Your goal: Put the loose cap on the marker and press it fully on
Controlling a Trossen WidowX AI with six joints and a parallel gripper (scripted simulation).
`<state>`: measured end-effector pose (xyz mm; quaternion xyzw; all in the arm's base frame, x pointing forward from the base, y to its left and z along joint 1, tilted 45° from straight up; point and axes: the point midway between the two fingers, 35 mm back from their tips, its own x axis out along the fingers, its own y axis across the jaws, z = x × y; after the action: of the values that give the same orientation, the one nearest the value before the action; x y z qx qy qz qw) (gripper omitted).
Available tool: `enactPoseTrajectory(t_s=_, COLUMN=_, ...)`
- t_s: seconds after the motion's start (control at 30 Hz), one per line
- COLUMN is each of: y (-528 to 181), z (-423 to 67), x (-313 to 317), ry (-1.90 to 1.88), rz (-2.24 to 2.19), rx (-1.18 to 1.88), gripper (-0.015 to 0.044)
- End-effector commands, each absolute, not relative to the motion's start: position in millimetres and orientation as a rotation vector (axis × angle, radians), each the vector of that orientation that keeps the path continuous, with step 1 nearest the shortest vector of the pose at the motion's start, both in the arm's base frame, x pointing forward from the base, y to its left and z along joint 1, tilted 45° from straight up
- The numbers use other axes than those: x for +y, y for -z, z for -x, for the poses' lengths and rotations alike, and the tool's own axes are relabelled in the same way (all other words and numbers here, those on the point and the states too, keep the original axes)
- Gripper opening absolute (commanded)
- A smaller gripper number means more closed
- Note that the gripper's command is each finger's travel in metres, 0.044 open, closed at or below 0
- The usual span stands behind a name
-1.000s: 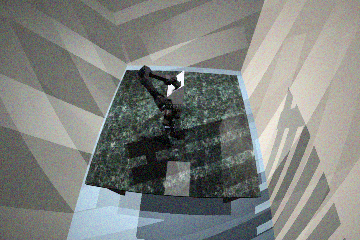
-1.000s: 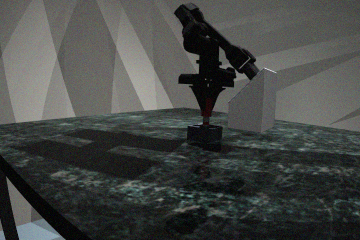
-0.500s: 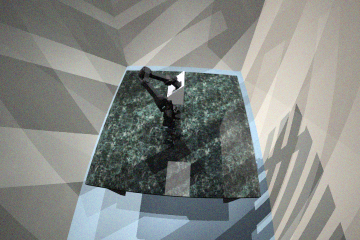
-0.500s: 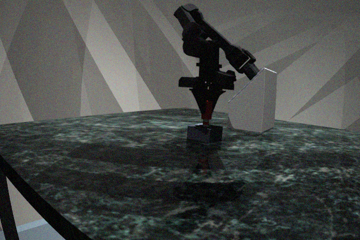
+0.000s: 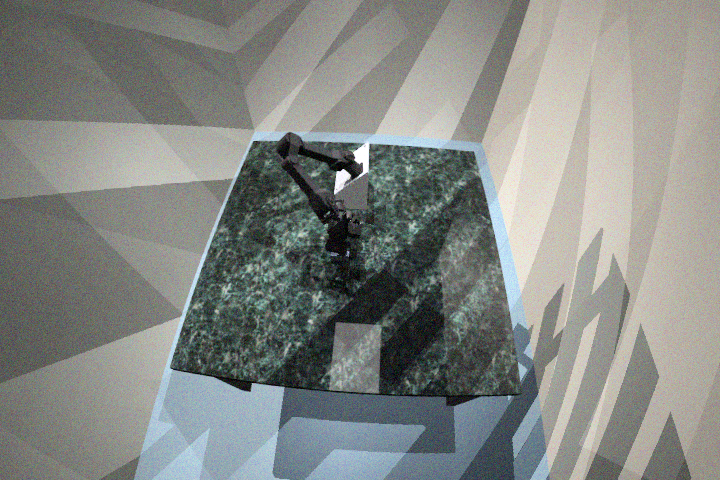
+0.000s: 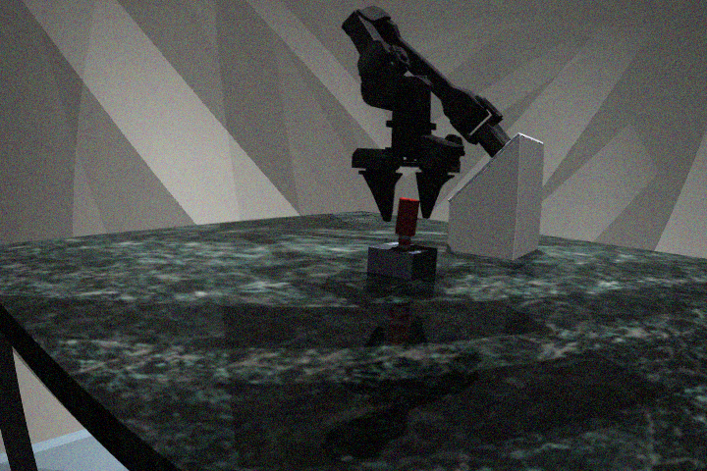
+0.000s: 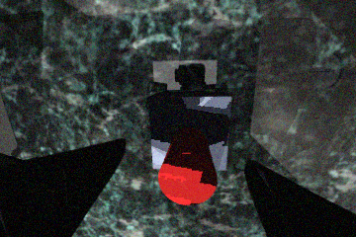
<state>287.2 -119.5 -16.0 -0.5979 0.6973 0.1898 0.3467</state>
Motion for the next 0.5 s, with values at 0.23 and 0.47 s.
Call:
enactPoseTrajectory(t_s=0.23, y=-33.0, z=-291.8, x=-69.8, ry=-0.489, rz=1.555, rx=1.795, gripper=0.044)
enactPoseTrajectory(t_s=0.47, y=-29.5, z=-291.4, x=-71.8, ry=0.016, rz=1.169, rx=1.738, gripper=0.0256)
